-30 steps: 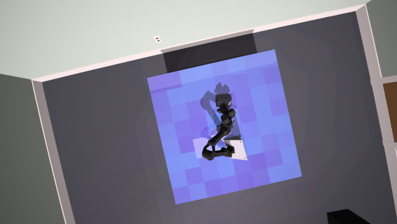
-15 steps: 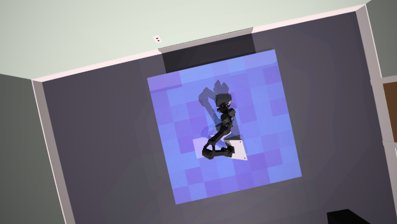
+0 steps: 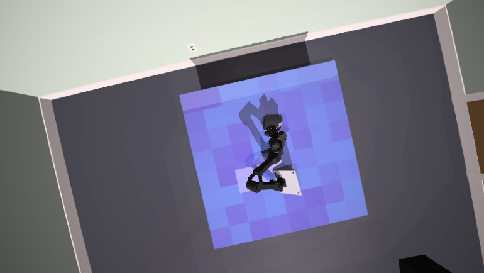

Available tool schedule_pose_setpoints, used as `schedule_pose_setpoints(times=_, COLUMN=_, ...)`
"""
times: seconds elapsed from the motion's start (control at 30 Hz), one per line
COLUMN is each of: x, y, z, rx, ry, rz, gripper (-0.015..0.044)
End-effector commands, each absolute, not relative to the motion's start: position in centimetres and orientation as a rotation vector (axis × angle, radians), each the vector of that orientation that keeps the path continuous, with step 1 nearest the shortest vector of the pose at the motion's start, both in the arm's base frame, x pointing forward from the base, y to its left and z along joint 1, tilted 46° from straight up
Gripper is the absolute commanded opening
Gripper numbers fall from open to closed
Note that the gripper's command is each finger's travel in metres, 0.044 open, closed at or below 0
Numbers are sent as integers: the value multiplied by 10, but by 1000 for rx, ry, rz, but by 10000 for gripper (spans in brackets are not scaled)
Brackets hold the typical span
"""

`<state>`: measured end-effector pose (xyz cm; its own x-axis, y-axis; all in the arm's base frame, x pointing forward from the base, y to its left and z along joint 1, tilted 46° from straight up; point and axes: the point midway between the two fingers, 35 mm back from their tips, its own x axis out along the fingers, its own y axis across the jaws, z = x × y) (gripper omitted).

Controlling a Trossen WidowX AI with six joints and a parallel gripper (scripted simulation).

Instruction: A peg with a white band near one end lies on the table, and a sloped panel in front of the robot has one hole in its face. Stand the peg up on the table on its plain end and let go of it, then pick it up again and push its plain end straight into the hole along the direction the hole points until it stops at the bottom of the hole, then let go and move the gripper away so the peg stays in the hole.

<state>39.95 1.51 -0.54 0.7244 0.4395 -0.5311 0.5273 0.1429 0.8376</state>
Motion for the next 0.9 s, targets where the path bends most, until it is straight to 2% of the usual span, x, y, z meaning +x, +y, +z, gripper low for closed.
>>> schedule_pose_setpoints(times=0.0, x=403, y=15, z=-8, rx=1483, ry=836, rz=-80, gripper=0)
schedule_pose_setpoints(times=0.7, x=403, y=17, z=-8, rx=1480, ry=839, rz=-76, gripper=0)
schedule_pose_setpoints(times=0.87, x=403, y=17, z=-8, rx=1480, ry=839, rz=-76, gripper=131)
